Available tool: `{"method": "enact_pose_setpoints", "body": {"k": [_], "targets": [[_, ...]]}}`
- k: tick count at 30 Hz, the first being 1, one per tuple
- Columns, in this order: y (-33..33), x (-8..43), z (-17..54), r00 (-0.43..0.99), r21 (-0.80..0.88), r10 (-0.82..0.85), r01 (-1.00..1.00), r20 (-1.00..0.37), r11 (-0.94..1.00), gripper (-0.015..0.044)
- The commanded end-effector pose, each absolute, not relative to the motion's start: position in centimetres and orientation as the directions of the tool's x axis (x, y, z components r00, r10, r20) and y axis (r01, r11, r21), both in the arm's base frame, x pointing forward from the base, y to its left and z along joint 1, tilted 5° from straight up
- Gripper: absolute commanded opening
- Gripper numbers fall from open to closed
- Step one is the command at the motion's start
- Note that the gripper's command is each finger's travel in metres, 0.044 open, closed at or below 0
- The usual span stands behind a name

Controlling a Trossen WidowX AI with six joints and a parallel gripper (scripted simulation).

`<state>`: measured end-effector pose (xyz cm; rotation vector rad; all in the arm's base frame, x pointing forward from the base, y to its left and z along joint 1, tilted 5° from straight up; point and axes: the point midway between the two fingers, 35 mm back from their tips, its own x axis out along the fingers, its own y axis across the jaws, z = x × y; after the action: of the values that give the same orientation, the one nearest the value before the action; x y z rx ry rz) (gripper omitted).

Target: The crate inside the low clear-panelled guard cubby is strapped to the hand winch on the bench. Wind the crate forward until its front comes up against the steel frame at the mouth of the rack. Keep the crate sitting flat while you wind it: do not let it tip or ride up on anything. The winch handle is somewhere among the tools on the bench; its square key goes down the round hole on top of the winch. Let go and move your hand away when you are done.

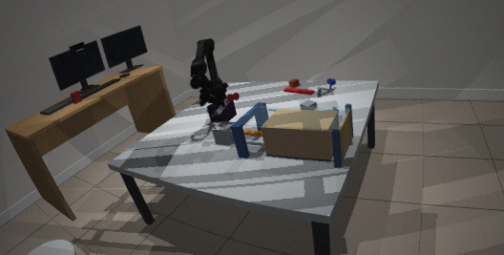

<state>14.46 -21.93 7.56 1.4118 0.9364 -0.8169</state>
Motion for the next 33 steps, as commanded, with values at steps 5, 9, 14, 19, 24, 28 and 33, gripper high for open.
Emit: {"method": "enact_pose_setpoints", "body": {"k": [5,9,14,19,24,28,33], "targets": [[-21.91,14.52,7.78,0.545,0.547,0.068,0.837,-0.836,0.018,0.0000],[-21.91,14.51,7.77,0.594,0.596,0.068,0.803,-0.802,0.014,0.0000],[-21.90,14.49,7.74,0.673,0.675,0.068,0.738,-0.736,0.008,0.0000],[-21.90,14.47,7.73,0.723,0.725,0.068,0.689,-0.687,0.003,0.0000],[-21.90,14.46,7.71,0.774,0.775,0.066,0.632,-0.630,-0.001,0.0000],[-21.89,14.45,7.70,0.814,0.815,0.065,0.579,-0.578,-0.006,0.0000],[-21.89,14.44,7.67,0.858,0.859,0.064,0.512,-0.510,-0.010,0.0000]]}}
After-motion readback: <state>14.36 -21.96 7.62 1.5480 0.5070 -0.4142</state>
